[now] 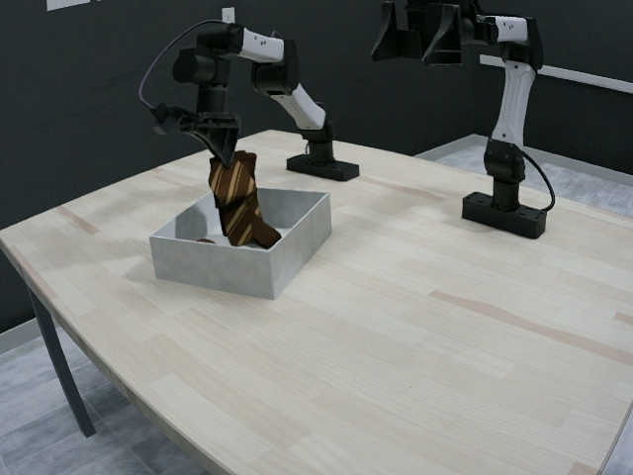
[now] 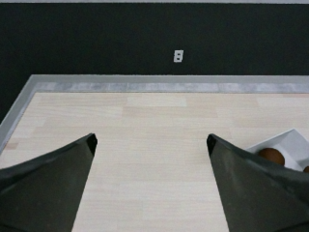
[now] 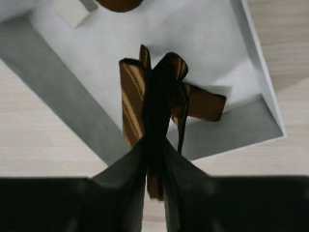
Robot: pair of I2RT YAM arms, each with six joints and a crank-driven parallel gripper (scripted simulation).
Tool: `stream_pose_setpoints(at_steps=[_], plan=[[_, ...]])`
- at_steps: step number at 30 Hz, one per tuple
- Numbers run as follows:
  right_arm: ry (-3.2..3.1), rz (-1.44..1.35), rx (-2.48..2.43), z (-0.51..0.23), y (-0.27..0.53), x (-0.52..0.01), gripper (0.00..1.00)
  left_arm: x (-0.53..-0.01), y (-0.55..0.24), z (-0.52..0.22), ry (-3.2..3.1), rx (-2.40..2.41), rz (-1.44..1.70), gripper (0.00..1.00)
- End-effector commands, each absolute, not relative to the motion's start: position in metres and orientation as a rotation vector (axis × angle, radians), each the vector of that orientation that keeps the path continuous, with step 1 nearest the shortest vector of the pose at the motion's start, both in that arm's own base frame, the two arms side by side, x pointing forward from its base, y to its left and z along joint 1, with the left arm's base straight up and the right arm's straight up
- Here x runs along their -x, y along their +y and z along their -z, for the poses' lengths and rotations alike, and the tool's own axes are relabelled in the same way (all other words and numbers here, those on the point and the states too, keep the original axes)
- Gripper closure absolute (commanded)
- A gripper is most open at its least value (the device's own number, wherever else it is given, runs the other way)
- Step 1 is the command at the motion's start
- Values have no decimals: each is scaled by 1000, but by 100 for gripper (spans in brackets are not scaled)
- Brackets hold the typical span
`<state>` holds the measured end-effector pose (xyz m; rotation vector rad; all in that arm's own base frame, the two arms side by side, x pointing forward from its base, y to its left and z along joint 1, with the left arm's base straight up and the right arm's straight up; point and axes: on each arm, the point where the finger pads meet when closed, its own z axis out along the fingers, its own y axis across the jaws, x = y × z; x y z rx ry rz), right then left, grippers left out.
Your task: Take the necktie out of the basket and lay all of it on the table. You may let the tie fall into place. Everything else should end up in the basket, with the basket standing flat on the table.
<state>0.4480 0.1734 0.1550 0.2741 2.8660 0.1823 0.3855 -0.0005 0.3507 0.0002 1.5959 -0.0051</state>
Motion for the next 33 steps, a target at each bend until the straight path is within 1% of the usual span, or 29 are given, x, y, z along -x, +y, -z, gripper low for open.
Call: stream_pose_setpoints(at_steps=[1, 7, 22, 33], plan=[[3098, -24, -268, -201, 174, -444, 95, -386, -1, -351, 1596, 0, 5, 0], [3098, -24, -268, -235, 174, -443, 95, -386, -1, -351, 1596, 0, 5, 0], [2912, -152, -272, -302, 173, -441, 95, -386, -1, -351, 1596, 0, 5, 0], [2840, -202, -274, -316, 172, -440, 95, -386, -1, -351, 1596, 0, 5, 0]])
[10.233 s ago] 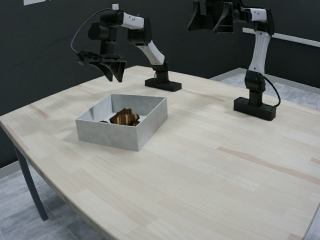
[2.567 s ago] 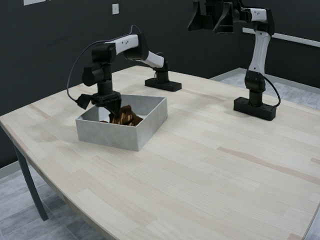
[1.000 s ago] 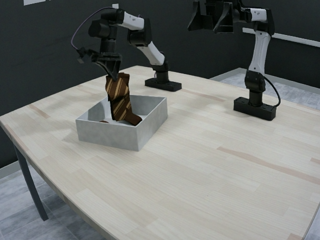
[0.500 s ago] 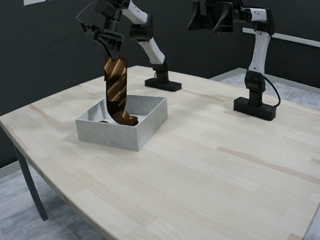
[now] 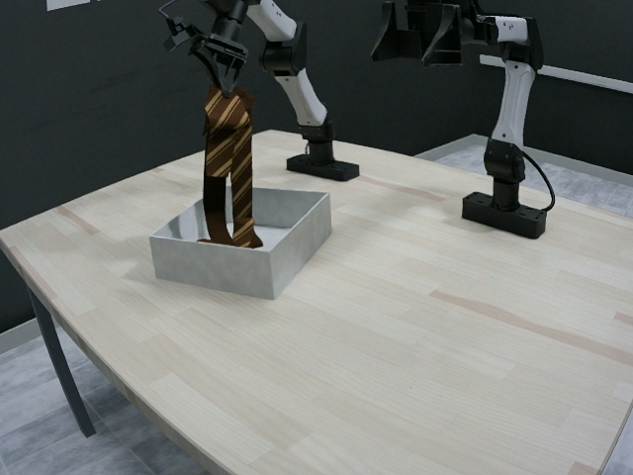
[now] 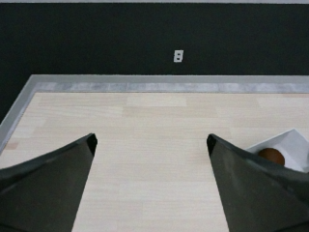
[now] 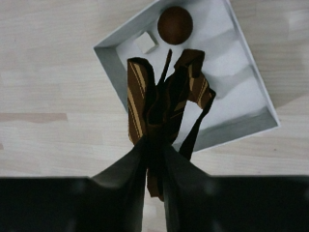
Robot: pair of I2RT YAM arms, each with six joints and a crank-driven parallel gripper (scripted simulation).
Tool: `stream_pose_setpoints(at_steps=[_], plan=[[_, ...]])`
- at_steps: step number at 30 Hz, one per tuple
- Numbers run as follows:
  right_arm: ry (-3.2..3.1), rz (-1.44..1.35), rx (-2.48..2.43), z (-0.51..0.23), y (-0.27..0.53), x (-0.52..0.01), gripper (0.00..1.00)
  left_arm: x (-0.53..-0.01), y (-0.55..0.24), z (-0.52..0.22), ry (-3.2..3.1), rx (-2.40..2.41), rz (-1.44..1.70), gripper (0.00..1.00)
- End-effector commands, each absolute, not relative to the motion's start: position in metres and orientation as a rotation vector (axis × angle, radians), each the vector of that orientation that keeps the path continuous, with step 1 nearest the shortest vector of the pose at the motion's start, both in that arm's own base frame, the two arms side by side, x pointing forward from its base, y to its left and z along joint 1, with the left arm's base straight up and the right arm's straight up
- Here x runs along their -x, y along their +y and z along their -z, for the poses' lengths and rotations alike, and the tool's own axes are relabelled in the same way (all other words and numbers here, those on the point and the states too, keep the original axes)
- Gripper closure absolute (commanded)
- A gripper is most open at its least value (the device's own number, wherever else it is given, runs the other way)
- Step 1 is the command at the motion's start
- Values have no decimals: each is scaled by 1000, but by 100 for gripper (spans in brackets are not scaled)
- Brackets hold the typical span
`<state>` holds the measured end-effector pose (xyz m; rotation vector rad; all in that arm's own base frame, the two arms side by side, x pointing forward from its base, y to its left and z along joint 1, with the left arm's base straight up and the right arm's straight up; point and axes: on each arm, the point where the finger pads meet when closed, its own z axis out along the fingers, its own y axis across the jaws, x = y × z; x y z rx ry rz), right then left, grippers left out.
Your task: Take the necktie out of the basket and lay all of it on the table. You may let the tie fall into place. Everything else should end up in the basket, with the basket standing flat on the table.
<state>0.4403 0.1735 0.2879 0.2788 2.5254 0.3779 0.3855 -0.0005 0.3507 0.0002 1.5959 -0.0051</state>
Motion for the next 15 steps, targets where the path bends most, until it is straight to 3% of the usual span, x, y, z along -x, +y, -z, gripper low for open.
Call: stream_pose_setpoints(at_steps=[1, 15], plan=[[2839, -203, -274, -316, 172, -440, 95, -386, -1, -351, 1596, 0, 5, 0], [2843, -199, -290, -316, 152, -430, 95, -386, -1, -351, 1596, 0, 5, 0]])
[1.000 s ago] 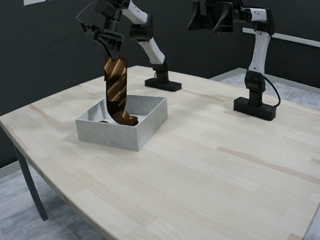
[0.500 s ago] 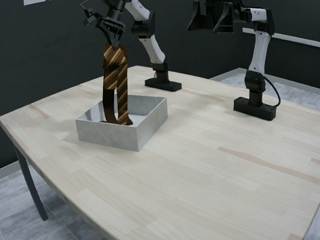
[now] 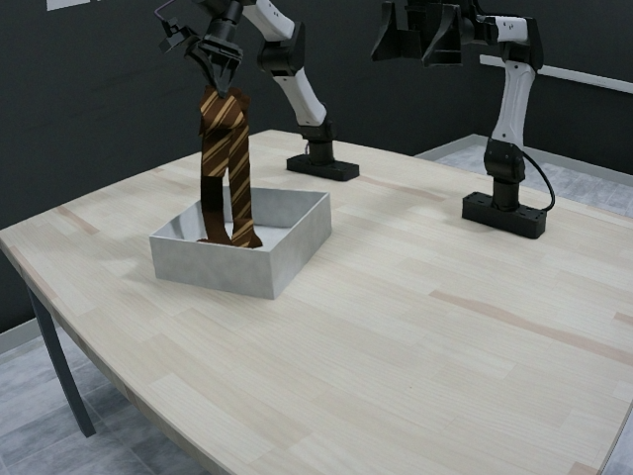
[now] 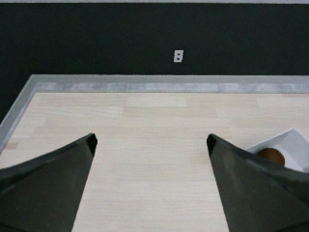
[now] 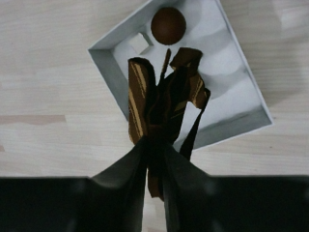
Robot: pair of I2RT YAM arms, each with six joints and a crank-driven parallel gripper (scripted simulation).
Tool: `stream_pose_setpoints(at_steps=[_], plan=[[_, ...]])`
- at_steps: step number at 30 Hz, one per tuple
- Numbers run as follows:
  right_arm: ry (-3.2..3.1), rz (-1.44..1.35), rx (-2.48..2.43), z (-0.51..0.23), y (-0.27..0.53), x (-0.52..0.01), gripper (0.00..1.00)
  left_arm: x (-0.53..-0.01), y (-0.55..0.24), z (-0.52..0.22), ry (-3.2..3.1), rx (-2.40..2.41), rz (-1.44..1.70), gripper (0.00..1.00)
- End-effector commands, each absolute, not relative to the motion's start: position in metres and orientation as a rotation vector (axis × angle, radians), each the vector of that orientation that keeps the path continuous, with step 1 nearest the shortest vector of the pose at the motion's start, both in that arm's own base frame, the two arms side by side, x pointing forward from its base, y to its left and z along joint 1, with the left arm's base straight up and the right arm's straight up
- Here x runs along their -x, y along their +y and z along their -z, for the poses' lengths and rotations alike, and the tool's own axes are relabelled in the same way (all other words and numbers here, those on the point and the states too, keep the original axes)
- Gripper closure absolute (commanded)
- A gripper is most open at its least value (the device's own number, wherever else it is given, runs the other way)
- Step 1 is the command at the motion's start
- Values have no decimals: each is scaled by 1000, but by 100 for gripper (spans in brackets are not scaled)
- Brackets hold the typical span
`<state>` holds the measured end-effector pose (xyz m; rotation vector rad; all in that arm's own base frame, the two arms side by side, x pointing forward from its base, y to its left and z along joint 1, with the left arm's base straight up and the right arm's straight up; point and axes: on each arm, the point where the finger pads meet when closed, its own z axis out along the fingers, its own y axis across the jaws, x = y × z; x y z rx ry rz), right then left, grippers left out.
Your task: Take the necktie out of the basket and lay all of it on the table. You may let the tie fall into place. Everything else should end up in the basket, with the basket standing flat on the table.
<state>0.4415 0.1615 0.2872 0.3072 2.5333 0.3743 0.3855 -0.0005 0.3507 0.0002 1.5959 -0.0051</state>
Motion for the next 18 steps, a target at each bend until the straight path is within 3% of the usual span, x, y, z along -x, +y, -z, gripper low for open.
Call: stream_pose_setpoints(at_steps=[1, 18], plan=[[2845, -197, -292, -315, 149, -429, 95, -386, -1, -351, 1596, 0, 5, 0], [2875, -152, -301, -315, 90, -400, 95, -386, -1, -351, 1596, 0, 5, 0]])
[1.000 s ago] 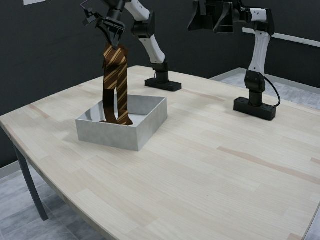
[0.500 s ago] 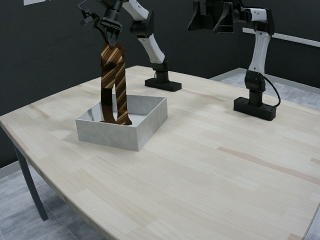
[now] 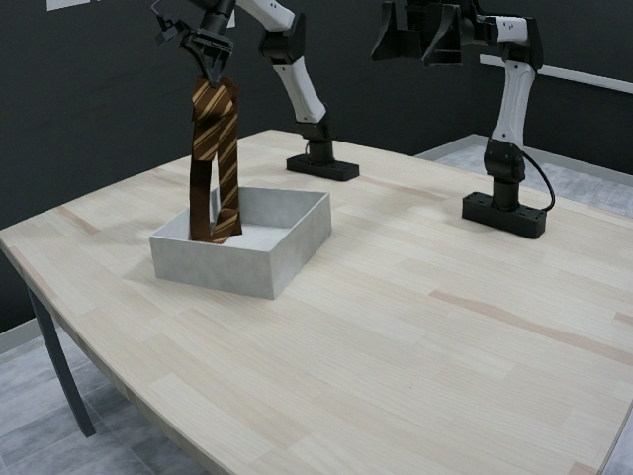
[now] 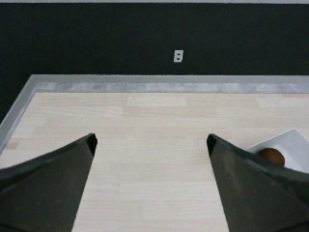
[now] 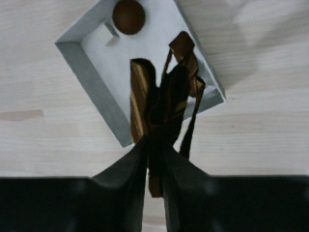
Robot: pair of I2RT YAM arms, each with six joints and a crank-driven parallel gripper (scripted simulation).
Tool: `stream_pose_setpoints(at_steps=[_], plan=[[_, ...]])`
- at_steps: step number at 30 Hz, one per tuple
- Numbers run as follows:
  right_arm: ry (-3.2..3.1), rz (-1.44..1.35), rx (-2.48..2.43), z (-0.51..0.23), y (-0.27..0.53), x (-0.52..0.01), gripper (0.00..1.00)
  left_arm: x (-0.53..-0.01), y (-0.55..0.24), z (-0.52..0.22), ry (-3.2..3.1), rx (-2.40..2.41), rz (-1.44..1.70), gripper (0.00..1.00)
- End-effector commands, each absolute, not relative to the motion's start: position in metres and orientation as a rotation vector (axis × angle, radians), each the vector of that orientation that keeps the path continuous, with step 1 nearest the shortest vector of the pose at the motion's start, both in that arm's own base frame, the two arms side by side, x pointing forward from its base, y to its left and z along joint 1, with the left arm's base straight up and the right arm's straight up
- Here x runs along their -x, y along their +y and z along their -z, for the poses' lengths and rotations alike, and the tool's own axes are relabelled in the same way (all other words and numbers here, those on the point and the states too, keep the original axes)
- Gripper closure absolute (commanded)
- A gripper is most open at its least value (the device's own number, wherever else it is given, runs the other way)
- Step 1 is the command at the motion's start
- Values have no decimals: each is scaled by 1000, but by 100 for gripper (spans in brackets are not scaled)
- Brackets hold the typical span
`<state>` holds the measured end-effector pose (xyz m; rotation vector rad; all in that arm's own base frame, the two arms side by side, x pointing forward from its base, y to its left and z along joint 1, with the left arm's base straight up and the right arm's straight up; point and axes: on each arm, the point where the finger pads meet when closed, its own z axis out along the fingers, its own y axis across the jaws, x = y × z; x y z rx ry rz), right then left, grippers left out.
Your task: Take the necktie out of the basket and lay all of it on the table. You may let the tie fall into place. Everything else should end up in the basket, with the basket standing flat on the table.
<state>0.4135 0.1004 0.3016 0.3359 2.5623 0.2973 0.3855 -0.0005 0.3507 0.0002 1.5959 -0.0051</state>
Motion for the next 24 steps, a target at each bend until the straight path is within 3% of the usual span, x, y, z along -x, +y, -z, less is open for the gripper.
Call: stream_pose_setpoints(at_steps=[1, 24], plan=[[2881, -146, -302, -315, 85, -397, 95, -386, -1, -351, 1596, 0, 5, 0], [2943, -46, -302, -314, -37, -337, 95, -386, -1, -351, 1596, 0, 5, 0]])
